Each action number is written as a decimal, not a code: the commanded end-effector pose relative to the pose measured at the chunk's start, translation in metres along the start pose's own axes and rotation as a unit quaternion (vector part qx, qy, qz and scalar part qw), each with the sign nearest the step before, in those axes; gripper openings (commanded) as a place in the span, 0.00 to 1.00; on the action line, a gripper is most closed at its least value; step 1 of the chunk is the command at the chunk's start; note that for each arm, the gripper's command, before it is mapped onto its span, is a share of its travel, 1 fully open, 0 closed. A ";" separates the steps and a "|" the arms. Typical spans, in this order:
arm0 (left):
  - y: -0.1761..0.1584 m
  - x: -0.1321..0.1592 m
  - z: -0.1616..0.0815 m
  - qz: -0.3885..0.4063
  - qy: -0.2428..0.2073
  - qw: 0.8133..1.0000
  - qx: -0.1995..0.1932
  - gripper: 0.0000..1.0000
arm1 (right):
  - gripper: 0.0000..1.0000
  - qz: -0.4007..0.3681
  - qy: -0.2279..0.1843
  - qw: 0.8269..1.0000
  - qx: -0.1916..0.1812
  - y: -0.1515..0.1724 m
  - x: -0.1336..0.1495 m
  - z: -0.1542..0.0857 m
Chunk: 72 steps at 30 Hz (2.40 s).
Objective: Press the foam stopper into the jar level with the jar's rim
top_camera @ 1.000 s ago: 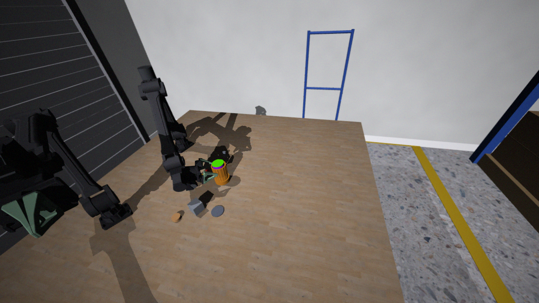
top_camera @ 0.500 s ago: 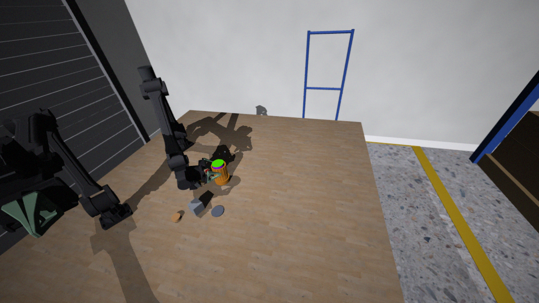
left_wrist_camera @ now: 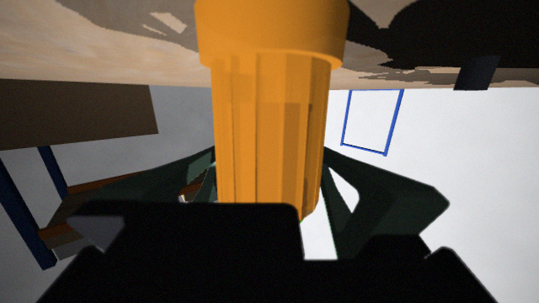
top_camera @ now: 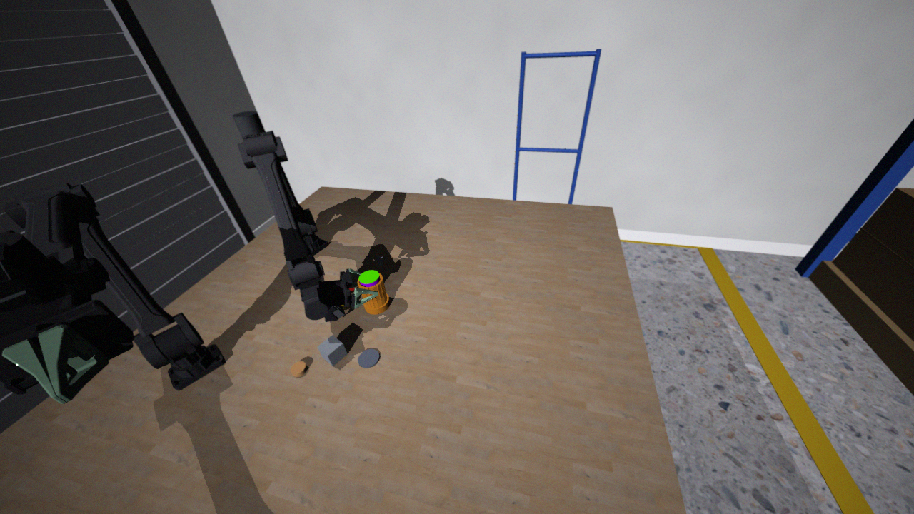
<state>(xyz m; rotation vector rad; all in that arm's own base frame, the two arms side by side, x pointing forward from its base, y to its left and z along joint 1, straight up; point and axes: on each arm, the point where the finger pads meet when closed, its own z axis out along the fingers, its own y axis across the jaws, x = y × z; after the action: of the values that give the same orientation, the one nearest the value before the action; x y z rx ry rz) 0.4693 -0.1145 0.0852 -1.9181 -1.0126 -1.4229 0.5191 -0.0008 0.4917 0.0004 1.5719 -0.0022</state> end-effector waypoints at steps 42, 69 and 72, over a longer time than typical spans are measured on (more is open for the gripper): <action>0.019 0.021 -0.013 -0.016 0.005 1.000 -0.019 0.64 | 0.00 0.000 0.063 0.997 -0.054 0.059 0.016 0.025; 0.019 0.021 -0.013 -0.016 0.005 1.000 -0.019 0.64 | 0.00 -0.020 0.174 0.975 -0.136 0.156 0.075 0.030; 0.019 0.021 -0.013 -0.016 0.005 1.000 -0.019 0.64 | 0.00 -0.025 0.189 0.970 -0.148 0.171 0.083 0.028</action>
<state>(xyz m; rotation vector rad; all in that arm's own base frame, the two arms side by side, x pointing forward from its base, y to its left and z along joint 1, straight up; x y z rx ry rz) 0.4694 -0.1146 0.0852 -1.9184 -1.0113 -1.4224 0.5395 0.1524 0.3999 -0.2680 1.9262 0.1822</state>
